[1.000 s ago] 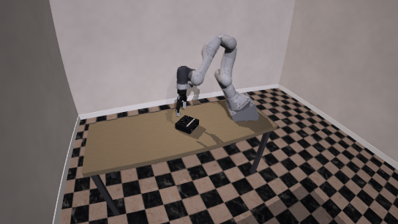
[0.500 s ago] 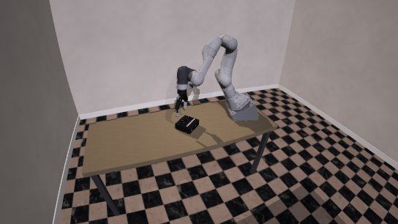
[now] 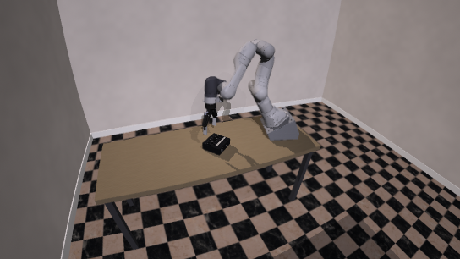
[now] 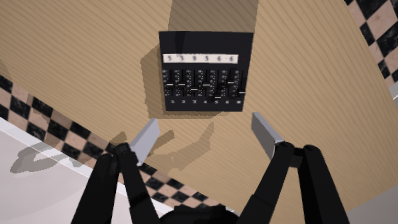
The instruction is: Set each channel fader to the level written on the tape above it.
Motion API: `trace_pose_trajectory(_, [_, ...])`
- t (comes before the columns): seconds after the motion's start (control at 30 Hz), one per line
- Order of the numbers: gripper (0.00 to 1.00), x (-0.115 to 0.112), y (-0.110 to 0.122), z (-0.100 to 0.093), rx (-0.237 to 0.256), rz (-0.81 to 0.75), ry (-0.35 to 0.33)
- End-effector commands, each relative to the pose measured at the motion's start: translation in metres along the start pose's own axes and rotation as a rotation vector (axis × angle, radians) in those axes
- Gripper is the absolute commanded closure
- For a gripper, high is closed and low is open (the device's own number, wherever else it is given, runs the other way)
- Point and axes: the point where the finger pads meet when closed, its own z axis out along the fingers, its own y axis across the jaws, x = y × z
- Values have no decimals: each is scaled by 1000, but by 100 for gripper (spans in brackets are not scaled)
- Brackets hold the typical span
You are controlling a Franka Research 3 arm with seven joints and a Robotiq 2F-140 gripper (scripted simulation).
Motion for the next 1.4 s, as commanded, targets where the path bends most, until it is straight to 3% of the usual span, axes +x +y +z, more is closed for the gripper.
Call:
trace_pose_trajectory(0.0, [0, -1, 1, -1, 0, 10, -1])
trace_pose_trajectory(0.57, [0, 0, 1, -1, 0, -3, -1])
trace_pose_trajectory(0.63, [0, 3, 2, -3, 1, -76, 2])
trace_pose_trajectory(0.73, [0, 13, 7, -10, 4, -330, 10])
trace_pose_trajectory(0.87, [0, 23, 10, -17, 5, -405, 9])
trace_pose_trajectory(0.9, [0, 29, 12, -21, 4, -508, 4])
trace_pose_trajectory(1.1, [0, 54, 15, -44, 2, -735, -17])
trace_pose_trajectory(1.37, [0, 60, 14, -53, 0, -1022, -42])
